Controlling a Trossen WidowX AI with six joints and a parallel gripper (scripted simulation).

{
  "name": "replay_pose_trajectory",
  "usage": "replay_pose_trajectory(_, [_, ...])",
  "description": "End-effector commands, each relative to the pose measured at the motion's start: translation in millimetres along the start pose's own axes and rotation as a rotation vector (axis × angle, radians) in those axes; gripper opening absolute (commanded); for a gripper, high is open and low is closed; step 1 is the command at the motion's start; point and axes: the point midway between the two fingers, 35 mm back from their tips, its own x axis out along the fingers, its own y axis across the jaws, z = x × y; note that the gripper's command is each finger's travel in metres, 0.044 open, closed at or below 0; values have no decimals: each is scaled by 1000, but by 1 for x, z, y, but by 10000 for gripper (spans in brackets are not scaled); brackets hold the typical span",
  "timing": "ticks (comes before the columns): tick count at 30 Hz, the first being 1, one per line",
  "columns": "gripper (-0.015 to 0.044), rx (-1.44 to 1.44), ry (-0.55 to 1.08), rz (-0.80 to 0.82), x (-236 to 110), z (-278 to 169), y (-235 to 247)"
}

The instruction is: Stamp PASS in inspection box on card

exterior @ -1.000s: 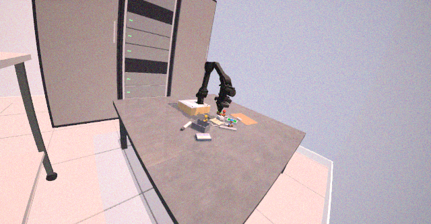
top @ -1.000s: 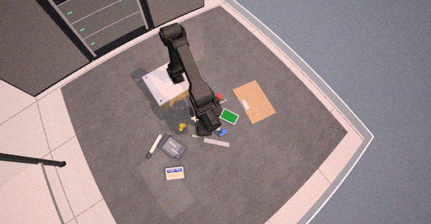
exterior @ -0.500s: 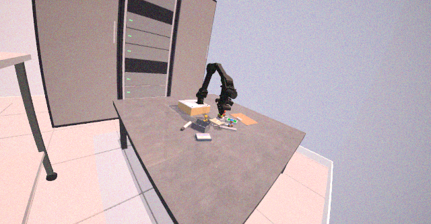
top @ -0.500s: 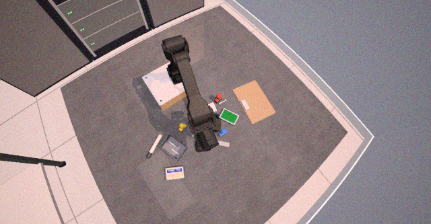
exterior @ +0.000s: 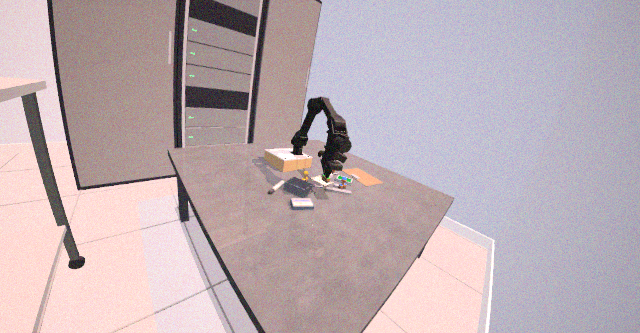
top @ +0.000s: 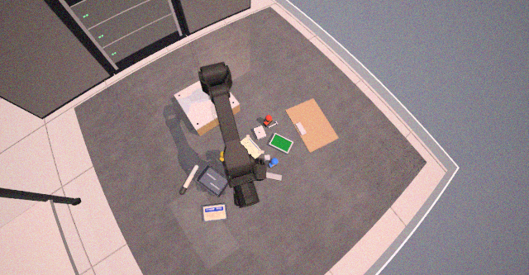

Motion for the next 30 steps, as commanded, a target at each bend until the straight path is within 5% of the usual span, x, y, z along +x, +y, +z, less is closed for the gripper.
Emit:
replay_pose_trajectory(1, [0,-3,4,-1,1,-6,-10])
replay_pose_trajectory(30, [0,-3,4,-1,45,-6,-11])
